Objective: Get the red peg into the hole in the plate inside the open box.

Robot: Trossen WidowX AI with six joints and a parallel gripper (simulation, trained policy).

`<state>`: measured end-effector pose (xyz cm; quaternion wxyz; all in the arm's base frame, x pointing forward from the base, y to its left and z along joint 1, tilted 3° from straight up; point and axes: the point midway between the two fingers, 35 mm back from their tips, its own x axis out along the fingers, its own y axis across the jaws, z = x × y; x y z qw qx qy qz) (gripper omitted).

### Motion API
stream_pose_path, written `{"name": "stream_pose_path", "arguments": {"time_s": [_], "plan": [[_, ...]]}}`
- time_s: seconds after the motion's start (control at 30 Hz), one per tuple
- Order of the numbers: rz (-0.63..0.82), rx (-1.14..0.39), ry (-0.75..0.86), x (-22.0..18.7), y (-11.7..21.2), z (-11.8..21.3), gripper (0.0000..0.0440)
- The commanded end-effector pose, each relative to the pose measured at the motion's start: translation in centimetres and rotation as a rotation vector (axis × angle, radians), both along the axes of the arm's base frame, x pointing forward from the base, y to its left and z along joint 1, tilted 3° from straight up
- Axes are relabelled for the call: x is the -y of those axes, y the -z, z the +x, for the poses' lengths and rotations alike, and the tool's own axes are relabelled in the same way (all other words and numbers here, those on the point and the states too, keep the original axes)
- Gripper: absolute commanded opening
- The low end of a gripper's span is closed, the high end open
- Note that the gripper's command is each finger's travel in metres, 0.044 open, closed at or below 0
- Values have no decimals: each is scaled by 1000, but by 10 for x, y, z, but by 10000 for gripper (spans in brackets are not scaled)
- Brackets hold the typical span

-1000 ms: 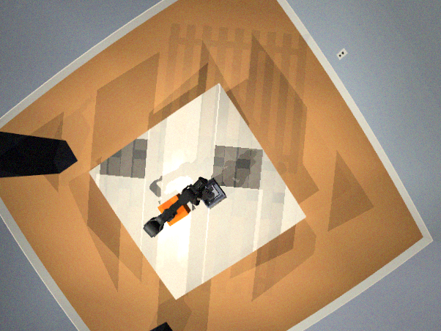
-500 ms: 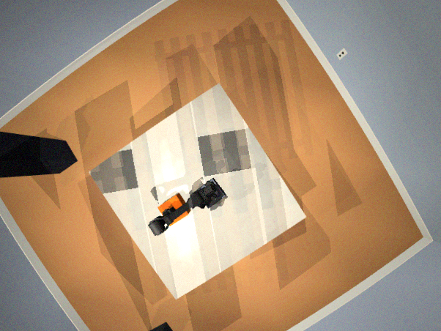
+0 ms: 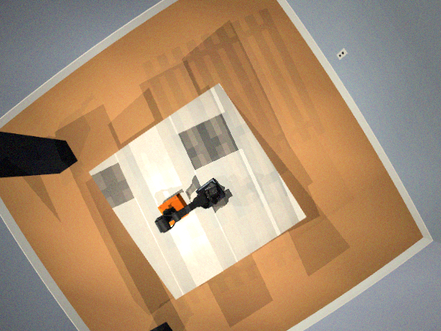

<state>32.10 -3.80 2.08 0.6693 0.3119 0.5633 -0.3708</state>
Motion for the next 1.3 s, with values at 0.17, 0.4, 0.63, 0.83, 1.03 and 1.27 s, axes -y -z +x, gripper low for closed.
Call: {"name": "stream_pose_path", "arguments": {"time_s": [0.17,0.4,0.63,0.83,1.03,1.27], "plan": [[-5,-18,-18,12,11,14,265],[-25,-5,-31,25,10,31,382],[-59,54,-25,43,3,52,440],[-97,110,-4,63,-8,67,440],[-115,138,6,72,-12,74,440],[-115,138,6,72,-12,74,440]]}}
